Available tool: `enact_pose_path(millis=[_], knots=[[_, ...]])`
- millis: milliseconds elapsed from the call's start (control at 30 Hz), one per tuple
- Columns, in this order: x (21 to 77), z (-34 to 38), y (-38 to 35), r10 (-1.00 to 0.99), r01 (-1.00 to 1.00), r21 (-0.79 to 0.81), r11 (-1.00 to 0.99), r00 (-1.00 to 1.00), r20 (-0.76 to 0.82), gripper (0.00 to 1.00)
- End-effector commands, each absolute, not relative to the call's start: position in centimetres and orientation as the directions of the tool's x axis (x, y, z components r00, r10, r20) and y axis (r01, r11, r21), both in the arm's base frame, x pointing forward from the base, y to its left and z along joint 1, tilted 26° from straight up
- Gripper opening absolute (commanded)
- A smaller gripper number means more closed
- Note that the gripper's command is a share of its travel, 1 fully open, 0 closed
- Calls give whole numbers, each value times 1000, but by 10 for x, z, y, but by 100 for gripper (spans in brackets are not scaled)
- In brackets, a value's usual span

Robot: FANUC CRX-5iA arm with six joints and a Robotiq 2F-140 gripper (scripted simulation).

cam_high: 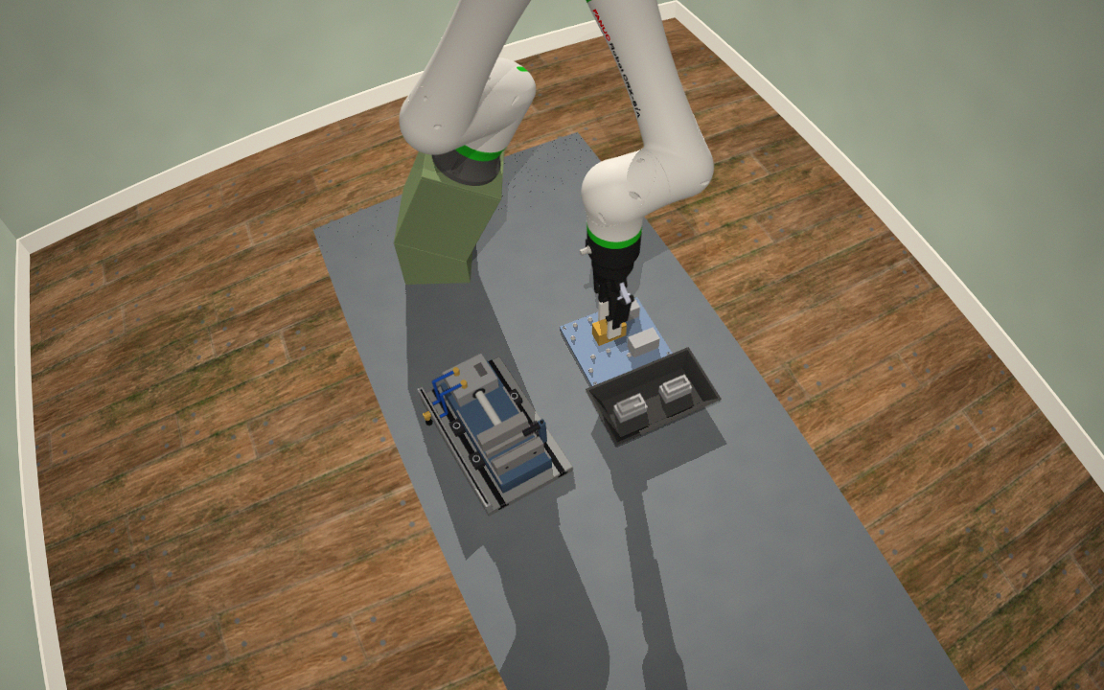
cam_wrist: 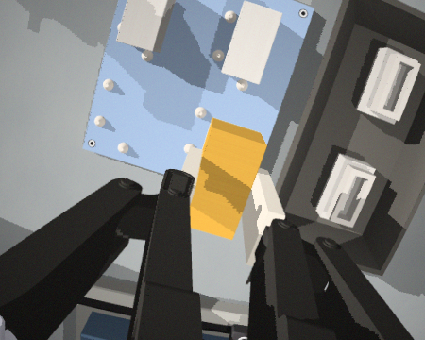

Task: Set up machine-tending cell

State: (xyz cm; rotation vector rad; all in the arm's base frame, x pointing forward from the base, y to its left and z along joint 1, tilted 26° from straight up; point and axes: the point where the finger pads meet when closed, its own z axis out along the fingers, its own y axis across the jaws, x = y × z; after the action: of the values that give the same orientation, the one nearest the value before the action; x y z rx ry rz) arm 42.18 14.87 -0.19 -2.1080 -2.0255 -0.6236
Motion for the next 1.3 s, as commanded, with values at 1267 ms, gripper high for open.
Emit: enact_pose_path(millis=[1267], knots=[[436, -67, 177, 919, 982, 174, -76, 0, 395, 0]])
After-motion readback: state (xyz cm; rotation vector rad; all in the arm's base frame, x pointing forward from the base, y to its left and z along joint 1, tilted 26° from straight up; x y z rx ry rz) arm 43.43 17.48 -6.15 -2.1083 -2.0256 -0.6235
